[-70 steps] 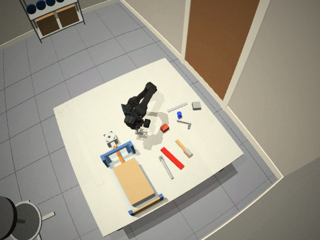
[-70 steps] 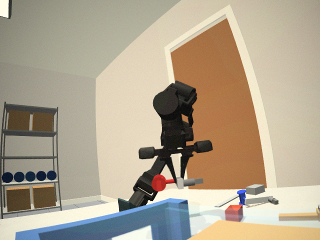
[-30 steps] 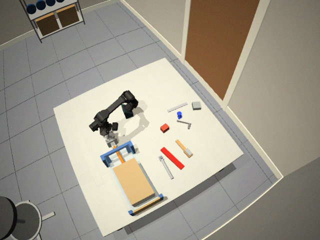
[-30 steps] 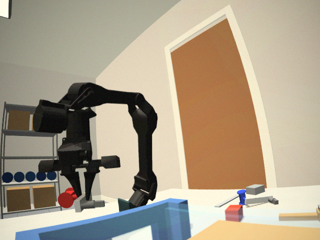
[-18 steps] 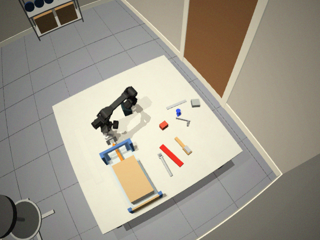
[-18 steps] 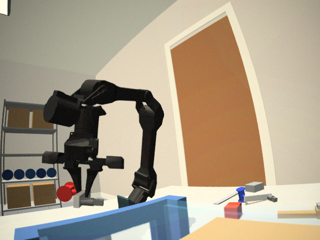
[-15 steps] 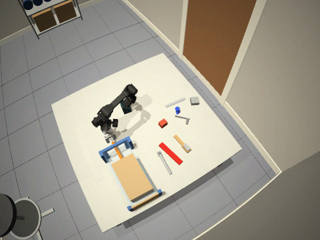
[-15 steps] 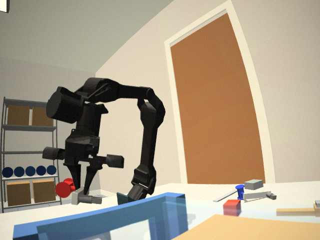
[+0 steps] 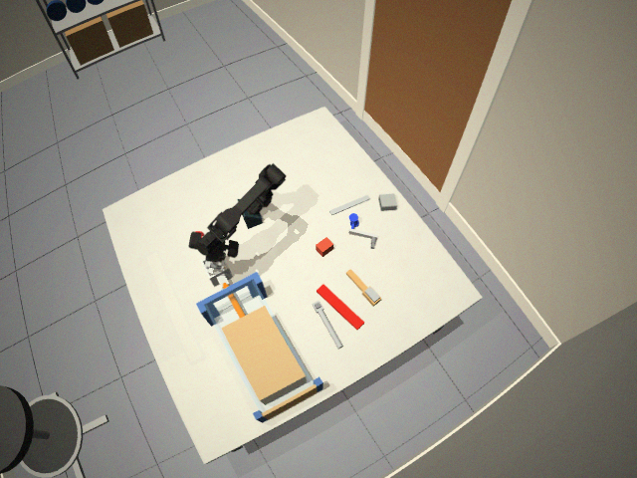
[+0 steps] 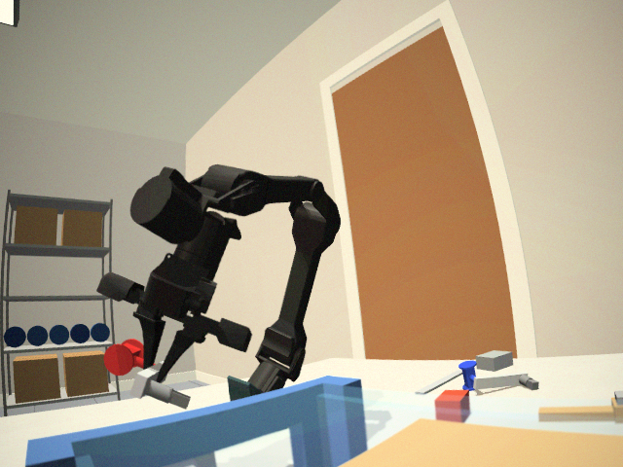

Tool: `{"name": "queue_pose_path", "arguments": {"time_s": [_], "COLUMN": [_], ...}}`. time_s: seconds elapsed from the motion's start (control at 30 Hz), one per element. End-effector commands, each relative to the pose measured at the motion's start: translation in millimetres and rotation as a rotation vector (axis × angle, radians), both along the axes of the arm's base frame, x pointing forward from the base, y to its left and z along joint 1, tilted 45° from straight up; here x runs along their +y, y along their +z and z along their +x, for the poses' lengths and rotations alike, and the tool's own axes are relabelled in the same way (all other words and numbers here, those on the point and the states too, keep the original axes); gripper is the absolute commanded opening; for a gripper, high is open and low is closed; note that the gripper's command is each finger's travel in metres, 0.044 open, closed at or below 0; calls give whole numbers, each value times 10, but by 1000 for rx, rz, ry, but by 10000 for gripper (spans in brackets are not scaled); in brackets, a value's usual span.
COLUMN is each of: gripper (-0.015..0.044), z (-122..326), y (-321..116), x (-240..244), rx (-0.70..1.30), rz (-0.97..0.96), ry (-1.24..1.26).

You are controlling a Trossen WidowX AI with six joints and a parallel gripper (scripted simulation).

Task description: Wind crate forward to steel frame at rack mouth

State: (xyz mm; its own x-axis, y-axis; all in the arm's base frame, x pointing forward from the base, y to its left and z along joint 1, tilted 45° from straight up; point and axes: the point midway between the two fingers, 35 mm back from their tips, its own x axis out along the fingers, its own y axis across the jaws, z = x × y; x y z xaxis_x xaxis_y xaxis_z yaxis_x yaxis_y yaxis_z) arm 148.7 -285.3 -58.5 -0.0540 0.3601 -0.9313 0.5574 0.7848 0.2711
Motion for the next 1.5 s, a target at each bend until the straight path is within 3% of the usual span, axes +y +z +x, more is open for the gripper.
{"name": "queue_pose_path", "arguments": {"time_s": [0.0, 1.47], "gripper": [0, 0], "z": [-2, 10], "y": [17, 9], "x": [-19, -3], "rx": [26, 329], "rz": [-62, -704], "ry": [10, 160]}}
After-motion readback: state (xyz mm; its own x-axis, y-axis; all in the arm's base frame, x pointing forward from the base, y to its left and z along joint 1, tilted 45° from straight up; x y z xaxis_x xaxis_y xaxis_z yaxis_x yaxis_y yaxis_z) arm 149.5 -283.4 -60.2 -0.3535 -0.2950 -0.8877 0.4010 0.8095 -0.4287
